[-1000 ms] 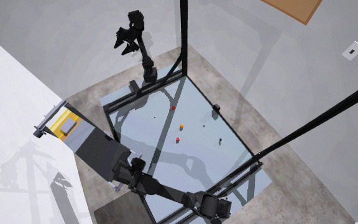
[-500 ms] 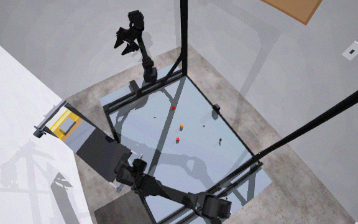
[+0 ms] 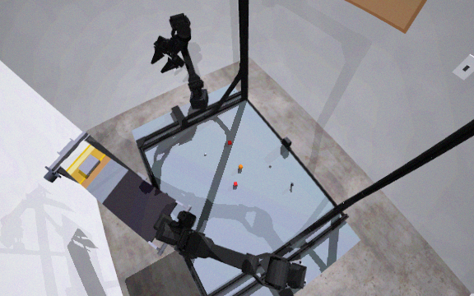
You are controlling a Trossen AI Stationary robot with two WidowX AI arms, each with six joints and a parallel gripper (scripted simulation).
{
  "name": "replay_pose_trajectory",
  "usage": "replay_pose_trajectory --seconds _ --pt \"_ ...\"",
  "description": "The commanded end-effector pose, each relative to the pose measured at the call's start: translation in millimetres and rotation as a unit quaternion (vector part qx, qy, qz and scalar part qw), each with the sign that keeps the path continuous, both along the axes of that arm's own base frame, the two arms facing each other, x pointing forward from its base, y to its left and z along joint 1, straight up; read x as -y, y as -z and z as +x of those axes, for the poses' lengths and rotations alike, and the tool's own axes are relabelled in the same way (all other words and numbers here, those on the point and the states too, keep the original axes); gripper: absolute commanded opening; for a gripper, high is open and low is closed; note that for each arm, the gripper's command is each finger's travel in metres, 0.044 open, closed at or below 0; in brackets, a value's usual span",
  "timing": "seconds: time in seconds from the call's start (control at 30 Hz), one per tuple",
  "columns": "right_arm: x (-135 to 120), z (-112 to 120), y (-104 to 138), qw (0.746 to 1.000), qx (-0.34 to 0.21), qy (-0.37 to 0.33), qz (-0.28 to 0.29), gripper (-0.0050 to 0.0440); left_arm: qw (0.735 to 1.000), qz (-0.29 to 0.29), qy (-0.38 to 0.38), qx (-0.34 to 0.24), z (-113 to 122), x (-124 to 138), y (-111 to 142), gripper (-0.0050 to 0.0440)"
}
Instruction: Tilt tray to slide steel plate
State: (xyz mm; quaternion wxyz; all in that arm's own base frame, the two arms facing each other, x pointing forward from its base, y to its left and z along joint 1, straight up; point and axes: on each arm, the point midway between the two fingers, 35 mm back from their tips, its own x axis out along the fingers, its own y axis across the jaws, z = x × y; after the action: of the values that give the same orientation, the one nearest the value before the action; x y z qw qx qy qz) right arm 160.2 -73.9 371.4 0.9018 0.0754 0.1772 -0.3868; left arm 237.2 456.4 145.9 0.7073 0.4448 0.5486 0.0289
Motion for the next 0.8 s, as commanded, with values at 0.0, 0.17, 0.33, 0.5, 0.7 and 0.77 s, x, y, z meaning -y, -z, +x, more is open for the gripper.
replay_pose_trajectory --seconds 0.0,0.17,0.33,0.5,0.7,0.77 --pt "0 0 0 1.000 0.001 0.001 0.000 0.0440 1.000 -0.001 0.000 -0.002 -1 1 -6 0.0000" --pt "0 0 0 1.000 0.001 0.001 0.000 0.0440 1.000 0.002 0.000 0.000 -1 0 -10 0.0000" --pt "0 0 0 1.000 0.001 0.001 0.000 0.0440 1.000 0.003 0.000 0.001 0 0 -12 0.0000" --pt "0 0 0 1.000 0.001 0.001 0.000 0.0440 1.000 0.006 0.000 0.003 0 0 -16 0.0000" --pt "0 0 0 1.000 0.001 0.001 0.000 0.0440 1.000 0.009 0.000 0.005 0 -1 -21 0.0000" --pt "0 0 0 1.000 0.001 0.001 0.000 0.0440 1.000 0.010 0.000 0.006 1 -1 -23 0.0000"
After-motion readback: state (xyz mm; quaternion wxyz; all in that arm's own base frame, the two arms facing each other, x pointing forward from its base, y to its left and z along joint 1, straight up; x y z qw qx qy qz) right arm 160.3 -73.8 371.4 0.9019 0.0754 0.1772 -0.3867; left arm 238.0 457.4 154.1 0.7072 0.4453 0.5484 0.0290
